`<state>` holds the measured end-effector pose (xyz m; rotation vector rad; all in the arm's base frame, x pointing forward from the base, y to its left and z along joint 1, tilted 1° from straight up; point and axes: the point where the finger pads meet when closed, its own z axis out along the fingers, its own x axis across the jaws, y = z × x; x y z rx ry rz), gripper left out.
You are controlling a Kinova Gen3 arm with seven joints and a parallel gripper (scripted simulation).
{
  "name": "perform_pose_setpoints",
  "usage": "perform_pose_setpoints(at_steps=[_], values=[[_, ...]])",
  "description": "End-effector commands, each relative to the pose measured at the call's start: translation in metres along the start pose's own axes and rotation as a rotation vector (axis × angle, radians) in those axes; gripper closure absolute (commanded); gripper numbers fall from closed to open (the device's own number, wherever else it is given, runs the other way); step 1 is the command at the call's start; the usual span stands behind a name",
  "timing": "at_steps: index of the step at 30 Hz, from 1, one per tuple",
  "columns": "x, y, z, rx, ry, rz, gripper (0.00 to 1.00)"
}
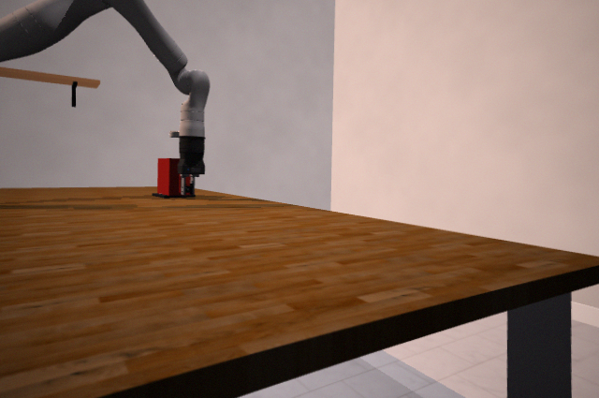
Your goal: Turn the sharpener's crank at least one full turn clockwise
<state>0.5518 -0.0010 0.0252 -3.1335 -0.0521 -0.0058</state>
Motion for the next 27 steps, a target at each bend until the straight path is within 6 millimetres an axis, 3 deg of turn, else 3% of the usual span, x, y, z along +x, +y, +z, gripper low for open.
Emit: perform_pose_setpoints(at_steps=[1,27], values=[[0.000,0.001,0.002,-0.002,0.004,0.002,1.00],[-0.030,0.001,-0.006,-0.003,0.002,0.001,1.00]])
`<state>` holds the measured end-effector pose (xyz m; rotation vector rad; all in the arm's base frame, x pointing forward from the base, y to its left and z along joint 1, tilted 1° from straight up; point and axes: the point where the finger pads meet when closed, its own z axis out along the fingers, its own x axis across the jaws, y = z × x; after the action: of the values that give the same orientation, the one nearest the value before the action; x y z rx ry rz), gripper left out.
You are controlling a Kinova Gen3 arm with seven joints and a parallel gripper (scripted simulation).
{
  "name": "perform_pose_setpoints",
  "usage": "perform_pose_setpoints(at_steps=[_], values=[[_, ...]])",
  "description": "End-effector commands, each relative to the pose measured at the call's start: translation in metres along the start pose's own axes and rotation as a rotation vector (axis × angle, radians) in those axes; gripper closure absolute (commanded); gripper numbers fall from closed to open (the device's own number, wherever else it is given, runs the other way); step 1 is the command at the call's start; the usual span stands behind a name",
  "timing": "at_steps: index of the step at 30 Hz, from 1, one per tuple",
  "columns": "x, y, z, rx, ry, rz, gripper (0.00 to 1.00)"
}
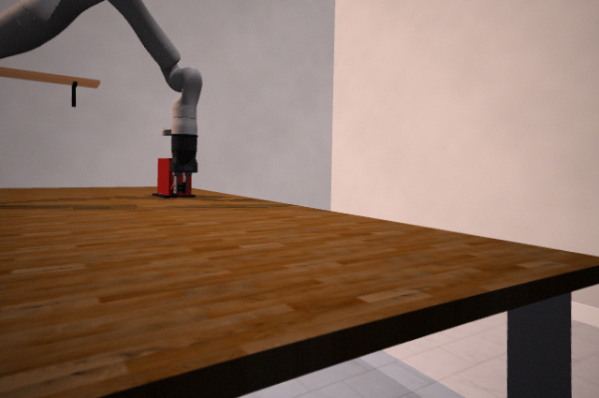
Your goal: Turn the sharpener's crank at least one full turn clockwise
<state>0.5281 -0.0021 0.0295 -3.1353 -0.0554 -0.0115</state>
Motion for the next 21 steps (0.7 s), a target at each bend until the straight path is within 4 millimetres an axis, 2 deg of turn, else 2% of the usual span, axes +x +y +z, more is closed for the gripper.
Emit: perform_pose_setpoints(at_steps=[1,14,21], values=[[-0.009,0.001,-0.003,-0.001,-0.001,0.003,1.00],[-0.026,0.001,-0.026,-0.001,-0.001,0.003,1.00],[-0.026,0.002,-0.040,0.000,0.004,0.007,1.00]])
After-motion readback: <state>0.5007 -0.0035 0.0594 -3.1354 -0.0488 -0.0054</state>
